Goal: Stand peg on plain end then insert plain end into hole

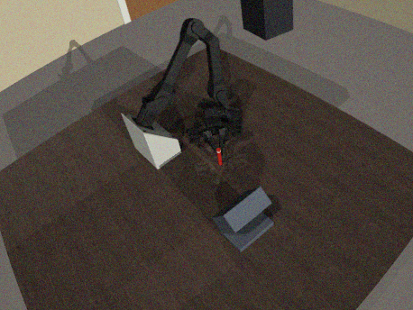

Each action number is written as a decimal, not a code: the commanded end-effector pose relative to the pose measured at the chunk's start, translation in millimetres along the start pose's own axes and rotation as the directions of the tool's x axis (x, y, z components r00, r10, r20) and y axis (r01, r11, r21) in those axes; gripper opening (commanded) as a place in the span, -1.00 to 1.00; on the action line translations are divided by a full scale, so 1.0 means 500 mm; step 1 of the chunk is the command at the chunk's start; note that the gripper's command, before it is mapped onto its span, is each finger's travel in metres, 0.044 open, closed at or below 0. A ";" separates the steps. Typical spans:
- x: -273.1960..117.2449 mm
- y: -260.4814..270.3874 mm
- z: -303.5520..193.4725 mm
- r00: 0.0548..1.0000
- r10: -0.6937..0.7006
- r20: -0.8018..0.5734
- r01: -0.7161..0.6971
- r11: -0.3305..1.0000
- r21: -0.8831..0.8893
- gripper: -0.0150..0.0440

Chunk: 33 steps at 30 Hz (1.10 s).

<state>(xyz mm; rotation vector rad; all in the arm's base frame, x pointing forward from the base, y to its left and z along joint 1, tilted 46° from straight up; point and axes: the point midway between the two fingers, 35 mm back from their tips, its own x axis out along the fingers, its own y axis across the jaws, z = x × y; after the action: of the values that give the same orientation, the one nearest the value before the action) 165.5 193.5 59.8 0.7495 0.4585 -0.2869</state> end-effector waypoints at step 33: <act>-0.004 -0.001 -0.002 1.000 0.006 0.016 -0.006 1.000 -0.001 -0.05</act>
<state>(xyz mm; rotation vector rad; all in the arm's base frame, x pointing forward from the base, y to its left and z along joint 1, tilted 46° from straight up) 163.4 193.7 59.8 0.7468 0.4408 -0.2866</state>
